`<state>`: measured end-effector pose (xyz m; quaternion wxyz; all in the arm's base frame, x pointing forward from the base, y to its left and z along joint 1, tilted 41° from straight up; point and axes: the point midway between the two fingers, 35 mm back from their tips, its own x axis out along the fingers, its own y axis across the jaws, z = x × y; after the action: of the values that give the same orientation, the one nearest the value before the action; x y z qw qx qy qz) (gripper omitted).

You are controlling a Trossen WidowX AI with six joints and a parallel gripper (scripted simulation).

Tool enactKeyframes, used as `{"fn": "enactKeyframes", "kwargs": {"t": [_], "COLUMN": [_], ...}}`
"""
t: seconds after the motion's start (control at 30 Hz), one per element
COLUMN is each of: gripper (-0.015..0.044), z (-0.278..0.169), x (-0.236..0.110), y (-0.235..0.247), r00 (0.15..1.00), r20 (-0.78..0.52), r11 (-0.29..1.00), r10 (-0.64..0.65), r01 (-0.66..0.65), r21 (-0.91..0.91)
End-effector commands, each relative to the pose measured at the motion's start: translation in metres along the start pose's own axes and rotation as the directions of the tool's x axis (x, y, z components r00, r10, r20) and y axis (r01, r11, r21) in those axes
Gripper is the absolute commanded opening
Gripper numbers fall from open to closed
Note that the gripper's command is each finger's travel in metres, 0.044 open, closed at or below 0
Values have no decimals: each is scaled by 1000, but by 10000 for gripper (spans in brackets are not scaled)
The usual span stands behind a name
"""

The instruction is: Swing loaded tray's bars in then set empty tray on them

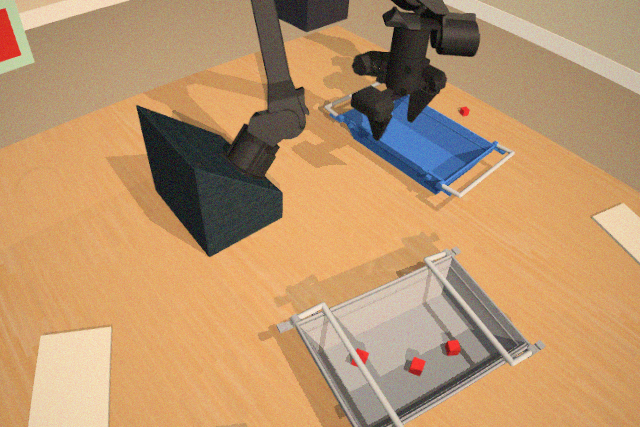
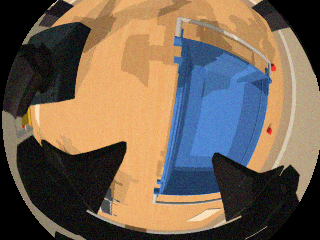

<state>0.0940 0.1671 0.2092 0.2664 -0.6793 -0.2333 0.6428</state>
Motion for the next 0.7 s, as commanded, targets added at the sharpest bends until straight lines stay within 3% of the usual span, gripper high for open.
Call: {"fn": "enactKeyframes", "kwargs": {"t": [0.0,0.67], "gripper": [440,440], "z": [0,-1], "x": [3,76], "y": [0,-1], "r00": [1000,1000], "r20": [-3,4], "r11": [1000,1000], "r10": [-2,-3], "r01": [2,3], "r21": [-16,-11]}}
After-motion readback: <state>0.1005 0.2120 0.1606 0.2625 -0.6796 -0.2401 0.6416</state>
